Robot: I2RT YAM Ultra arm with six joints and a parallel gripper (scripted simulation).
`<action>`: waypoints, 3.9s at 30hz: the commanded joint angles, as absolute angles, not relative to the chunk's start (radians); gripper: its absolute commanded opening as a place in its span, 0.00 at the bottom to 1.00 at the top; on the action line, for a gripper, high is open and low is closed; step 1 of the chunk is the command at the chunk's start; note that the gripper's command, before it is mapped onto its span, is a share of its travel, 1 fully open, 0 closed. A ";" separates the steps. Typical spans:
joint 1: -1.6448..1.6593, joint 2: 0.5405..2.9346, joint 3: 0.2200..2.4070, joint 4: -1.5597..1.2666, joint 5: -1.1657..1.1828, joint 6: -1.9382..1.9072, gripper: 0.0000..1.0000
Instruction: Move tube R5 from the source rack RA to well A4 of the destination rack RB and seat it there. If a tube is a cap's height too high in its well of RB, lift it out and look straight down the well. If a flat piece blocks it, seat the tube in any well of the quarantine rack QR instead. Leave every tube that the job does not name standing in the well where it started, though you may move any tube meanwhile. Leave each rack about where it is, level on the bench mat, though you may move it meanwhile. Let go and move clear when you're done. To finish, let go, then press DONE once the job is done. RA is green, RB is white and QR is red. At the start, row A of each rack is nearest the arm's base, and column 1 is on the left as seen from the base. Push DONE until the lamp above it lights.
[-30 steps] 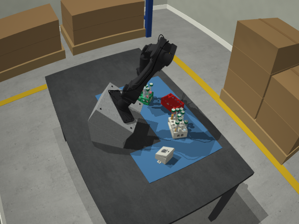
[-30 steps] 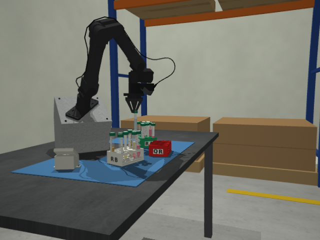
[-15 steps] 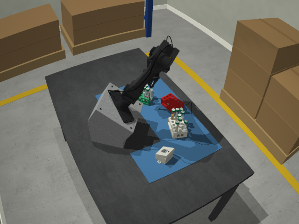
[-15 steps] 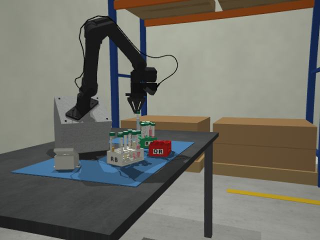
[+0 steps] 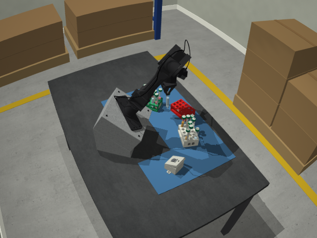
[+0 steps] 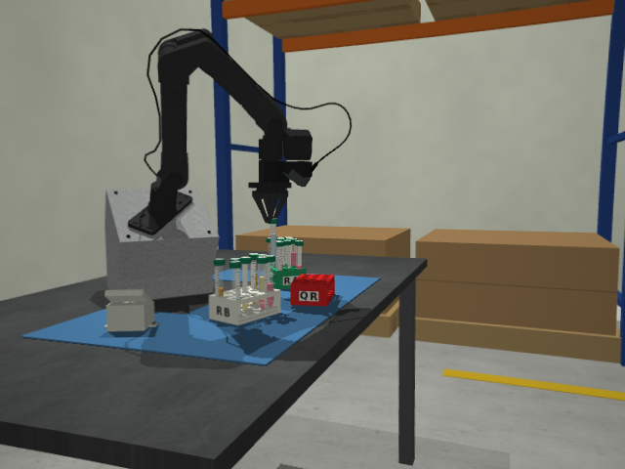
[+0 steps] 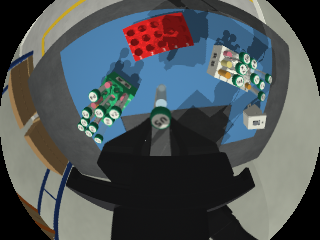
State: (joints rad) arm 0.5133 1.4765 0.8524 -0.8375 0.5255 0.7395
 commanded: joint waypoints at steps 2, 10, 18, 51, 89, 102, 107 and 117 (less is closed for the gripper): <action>0.467 1.428 0.895 -0.853 0.518 0.651 0.00; 0.388 1.411 0.926 -0.856 0.501 0.592 0.00; 0.401 1.406 0.924 -0.852 0.504 0.792 0.00; 0.514 1.639 1.065 -0.871 0.536 1.209 0.00; 0.463 1.802 1.321 -0.932 0.525 1.136 0.00; 0.464 1.806 1.336 -0.932 0.519 1.138 0.00; 0.464 1.806 1.336 -0.932 0.519 1.138 0.00; 0.464 1.806 1.336 -0.932 0.519 1.138 0.00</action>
State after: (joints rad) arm 0.4580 1.8091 1.3144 -0.9169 0.5163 1.1461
